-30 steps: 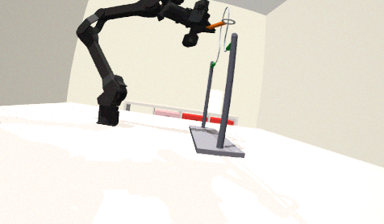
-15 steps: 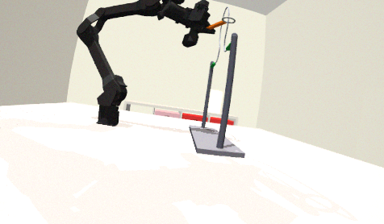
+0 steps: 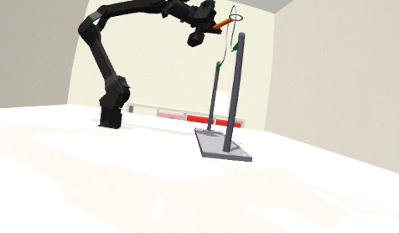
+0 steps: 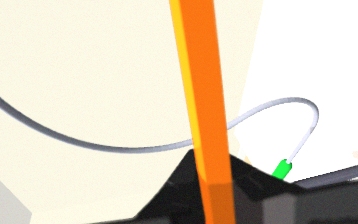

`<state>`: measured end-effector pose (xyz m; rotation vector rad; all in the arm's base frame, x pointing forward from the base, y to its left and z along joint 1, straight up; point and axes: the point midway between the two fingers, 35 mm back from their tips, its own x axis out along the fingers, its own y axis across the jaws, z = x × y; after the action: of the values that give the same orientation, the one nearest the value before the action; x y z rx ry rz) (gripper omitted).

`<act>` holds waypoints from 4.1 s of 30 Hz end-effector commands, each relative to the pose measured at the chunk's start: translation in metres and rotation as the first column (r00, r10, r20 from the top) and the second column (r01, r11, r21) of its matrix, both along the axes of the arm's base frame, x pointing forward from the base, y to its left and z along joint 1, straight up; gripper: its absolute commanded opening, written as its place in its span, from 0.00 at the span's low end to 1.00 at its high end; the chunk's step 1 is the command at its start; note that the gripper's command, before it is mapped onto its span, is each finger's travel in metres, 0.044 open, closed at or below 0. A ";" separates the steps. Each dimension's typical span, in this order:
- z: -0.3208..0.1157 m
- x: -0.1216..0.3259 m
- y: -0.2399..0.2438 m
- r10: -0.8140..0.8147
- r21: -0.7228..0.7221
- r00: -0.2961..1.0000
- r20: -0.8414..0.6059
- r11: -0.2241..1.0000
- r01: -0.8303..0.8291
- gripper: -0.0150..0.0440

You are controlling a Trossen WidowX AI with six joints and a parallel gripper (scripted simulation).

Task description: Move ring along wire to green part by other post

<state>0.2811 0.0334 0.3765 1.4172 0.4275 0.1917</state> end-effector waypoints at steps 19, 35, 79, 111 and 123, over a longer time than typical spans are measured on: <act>0.000 0.000 -0.001 -0.007 -0.125 1.000 0.002 0.992 0.008 0.00; -0.003 -0.001 -0.002 -0.011 -0.218 1.000 -0.006 0.976 0.009 0.00; -0.014 -0.001 -0.008 -0.027 -0.524 0.999 -0.029 0.852 0.008 0.00; -0.024 -0.002 -0.018 -0.050 -0.803 0.998 -0.047 0.596 -0.008 0.00; -0.027 -0.002 -0.024 -0.061 -0.888 0.997 -0.051 0.460 -0.017 0.00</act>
<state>0.2794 0.0118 0.3477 0.4057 0.4749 -0.1075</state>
